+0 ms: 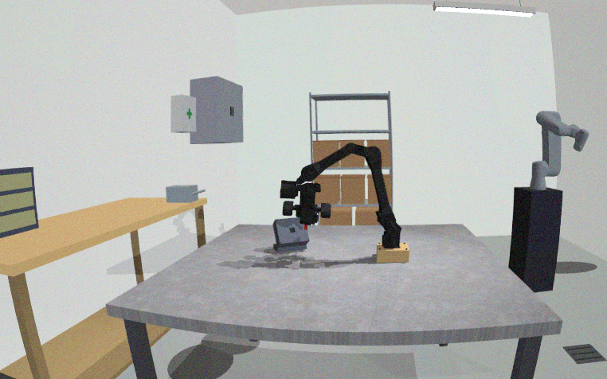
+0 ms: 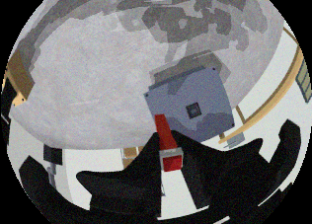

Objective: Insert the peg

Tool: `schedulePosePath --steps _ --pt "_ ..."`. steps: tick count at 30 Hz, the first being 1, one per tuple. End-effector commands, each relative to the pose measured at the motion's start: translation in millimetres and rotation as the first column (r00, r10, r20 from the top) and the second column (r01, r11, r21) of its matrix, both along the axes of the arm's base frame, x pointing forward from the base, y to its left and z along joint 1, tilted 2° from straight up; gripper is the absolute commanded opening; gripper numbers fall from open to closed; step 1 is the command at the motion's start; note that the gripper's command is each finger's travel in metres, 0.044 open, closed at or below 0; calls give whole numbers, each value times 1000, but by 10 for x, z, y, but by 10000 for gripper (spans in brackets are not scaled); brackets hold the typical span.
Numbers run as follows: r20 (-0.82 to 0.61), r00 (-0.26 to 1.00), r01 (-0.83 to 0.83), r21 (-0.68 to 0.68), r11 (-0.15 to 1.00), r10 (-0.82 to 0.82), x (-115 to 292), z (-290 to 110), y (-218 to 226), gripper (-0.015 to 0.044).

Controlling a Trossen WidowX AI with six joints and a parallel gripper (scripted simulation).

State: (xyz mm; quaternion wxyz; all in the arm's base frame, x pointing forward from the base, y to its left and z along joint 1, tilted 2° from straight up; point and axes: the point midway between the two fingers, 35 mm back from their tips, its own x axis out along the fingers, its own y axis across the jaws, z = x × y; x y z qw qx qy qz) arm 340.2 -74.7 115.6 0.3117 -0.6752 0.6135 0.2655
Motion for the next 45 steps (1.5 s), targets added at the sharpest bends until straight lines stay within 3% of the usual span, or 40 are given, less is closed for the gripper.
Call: schedulePosePath --steps 1,45 --pt "-11 999 -30 -29 999 30 -1 -2 43 0" --pt "-55 962 -271 -254 929 266 89 119 522 0"
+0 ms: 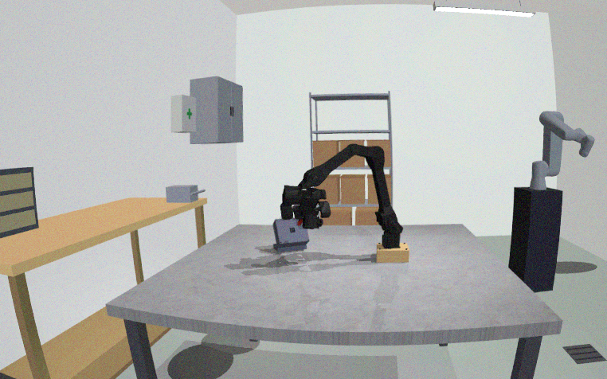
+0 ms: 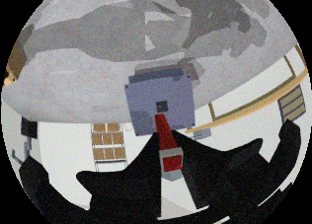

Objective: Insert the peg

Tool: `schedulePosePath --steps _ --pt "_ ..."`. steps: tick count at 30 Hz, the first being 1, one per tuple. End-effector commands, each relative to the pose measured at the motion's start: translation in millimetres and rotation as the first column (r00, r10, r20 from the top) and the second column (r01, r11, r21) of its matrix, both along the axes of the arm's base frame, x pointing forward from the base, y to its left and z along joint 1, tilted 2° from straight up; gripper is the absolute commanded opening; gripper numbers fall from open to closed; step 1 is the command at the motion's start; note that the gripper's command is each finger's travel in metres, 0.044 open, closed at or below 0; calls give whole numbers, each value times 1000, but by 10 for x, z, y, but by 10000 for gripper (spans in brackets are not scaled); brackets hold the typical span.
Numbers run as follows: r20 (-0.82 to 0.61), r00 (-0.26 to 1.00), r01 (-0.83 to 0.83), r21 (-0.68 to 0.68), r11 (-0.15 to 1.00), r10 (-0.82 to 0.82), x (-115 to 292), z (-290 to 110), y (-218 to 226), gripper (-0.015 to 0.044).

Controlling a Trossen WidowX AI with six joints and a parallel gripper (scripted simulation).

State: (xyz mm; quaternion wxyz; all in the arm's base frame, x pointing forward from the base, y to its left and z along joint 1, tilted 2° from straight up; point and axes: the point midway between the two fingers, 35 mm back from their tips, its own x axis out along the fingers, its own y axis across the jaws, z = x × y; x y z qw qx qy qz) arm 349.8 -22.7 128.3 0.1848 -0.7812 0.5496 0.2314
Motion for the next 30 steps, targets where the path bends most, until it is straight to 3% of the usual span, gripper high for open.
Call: schedulePosePath --steps 1,30 --pt "-6 1000 -12 -17 1000 12 -2 -13 -3 0" --pt "-3 998 -59 -63 996 59 156 -174 -220 0"
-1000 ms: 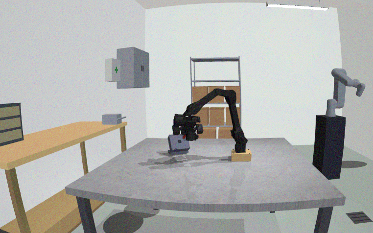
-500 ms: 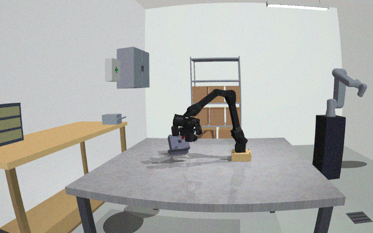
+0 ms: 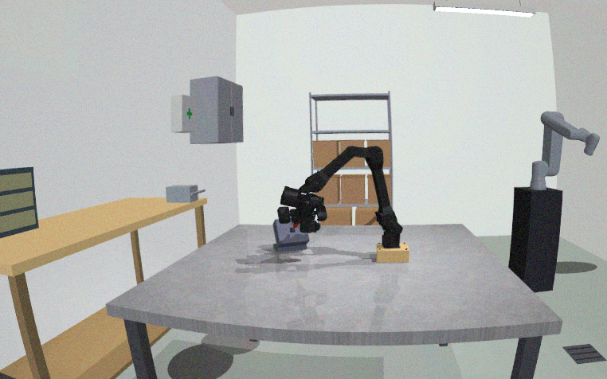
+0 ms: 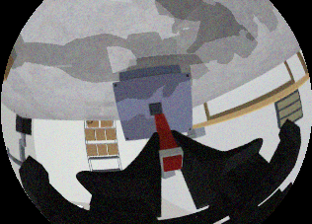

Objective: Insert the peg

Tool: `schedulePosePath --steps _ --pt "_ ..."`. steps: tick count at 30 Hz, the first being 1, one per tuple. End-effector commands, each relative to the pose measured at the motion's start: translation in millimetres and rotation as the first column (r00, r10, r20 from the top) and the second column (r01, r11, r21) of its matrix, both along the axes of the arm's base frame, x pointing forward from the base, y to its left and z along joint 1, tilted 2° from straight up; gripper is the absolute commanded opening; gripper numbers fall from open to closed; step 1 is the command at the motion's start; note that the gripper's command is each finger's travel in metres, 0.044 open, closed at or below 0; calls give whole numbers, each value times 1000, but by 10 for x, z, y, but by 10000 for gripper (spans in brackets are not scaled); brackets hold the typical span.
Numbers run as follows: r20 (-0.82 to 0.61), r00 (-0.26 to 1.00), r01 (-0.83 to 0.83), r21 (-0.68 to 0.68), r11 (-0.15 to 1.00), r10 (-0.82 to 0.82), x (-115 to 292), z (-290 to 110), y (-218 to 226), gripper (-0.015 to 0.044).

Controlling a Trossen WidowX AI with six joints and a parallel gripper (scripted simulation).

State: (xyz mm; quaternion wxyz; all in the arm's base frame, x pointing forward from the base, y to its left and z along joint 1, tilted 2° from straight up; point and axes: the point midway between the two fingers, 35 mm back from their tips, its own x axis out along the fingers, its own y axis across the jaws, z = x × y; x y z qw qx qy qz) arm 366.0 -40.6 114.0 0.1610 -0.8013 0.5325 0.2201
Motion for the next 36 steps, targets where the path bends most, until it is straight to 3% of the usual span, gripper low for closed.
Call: schedulePosePath --steps 1,36 --pt "-8 1000 -5 -16 1000 5 -2 -36 -49 0" --pt "-7 1000 -17 -40 999 16 108 -200 -299 0"
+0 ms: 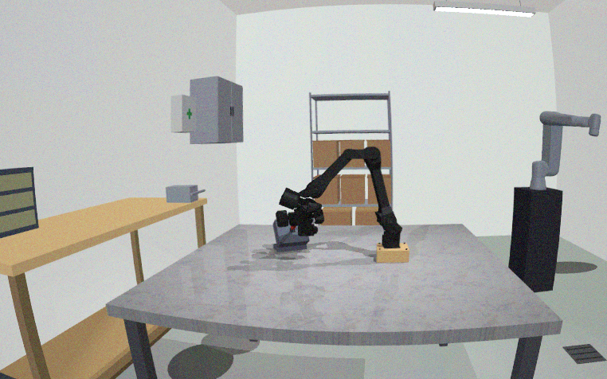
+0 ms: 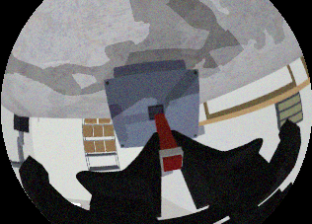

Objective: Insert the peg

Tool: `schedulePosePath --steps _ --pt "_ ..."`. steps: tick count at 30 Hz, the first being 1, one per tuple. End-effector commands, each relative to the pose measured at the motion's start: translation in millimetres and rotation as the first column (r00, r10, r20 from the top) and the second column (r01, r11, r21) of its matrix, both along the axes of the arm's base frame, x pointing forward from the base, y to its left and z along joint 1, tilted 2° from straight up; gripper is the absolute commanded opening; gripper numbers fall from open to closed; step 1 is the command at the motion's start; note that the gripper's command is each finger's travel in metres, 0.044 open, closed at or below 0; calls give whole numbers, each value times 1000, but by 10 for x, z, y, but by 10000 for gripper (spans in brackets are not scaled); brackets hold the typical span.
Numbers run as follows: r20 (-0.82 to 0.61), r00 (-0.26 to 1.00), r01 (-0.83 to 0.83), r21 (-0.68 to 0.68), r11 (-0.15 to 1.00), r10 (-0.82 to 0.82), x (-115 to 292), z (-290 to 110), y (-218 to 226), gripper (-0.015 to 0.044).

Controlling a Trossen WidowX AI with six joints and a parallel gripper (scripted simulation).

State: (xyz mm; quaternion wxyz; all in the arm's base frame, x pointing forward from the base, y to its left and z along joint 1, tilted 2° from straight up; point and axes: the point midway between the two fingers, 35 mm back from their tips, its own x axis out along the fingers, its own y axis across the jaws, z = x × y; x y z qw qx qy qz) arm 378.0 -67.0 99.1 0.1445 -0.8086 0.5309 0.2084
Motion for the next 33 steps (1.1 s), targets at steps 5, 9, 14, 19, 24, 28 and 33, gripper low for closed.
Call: schedulePosePath --steps 5,9,14,19,24,28,33 --pt "-3 1000 0 0 1000 0 0 -25 -25 0" --pt "0 1000 0 0 1000 0 3 -13 -18 0" --pt "0 1000 0 0 1000 0 3 -13 -18 0" --pt "0 1000 0 0 1000 0 -3 -20 -17 0" --pt "0 1000 0 0 1000 0 -15 -30 -15 0" --pt "-1 1000 0 0 1000 0 -24 -38 -14 0" --pt "-1 1000 0 0 1000 0 -29 -49 -20 0"
